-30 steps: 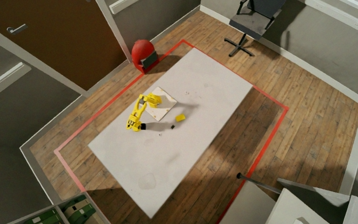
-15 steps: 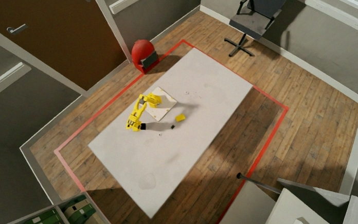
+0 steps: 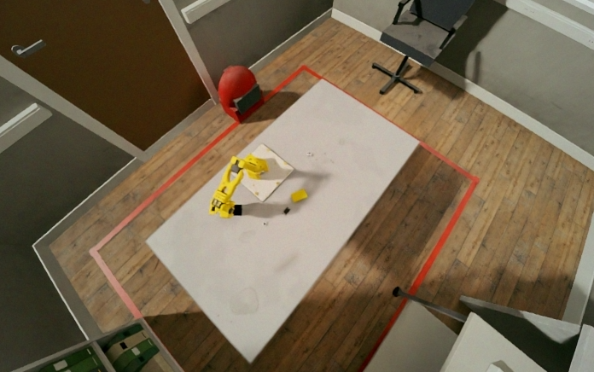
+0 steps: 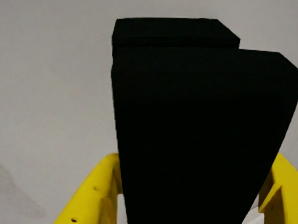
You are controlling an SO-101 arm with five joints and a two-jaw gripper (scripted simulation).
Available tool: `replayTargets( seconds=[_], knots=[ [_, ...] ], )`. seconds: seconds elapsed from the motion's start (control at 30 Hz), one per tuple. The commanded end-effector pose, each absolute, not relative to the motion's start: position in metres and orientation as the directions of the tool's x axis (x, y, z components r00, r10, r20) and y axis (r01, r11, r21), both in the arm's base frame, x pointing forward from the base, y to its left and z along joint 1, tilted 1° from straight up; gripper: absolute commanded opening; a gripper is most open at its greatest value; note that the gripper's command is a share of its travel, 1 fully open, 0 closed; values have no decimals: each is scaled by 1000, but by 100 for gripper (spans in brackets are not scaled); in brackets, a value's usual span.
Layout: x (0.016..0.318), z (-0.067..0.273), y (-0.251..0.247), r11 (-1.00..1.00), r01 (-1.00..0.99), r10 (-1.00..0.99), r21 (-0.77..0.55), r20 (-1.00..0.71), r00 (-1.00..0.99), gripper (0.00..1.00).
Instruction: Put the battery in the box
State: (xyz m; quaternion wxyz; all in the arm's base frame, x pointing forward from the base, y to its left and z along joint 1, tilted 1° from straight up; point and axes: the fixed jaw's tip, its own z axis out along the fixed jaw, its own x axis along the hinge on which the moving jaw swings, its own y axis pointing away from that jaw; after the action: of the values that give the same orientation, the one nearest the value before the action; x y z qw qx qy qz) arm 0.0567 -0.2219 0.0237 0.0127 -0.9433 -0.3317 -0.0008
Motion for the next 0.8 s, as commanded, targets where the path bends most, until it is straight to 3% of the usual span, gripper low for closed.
replayTargets(
  seconds=[0.0, 0.77],
  knots=[
    [59, 27, -223, -771, 637, 637, -13, 6, 771, 23],
    [59, 26, -222, -770, 637, 637, -20, 10, 771, 23]
  ],
)
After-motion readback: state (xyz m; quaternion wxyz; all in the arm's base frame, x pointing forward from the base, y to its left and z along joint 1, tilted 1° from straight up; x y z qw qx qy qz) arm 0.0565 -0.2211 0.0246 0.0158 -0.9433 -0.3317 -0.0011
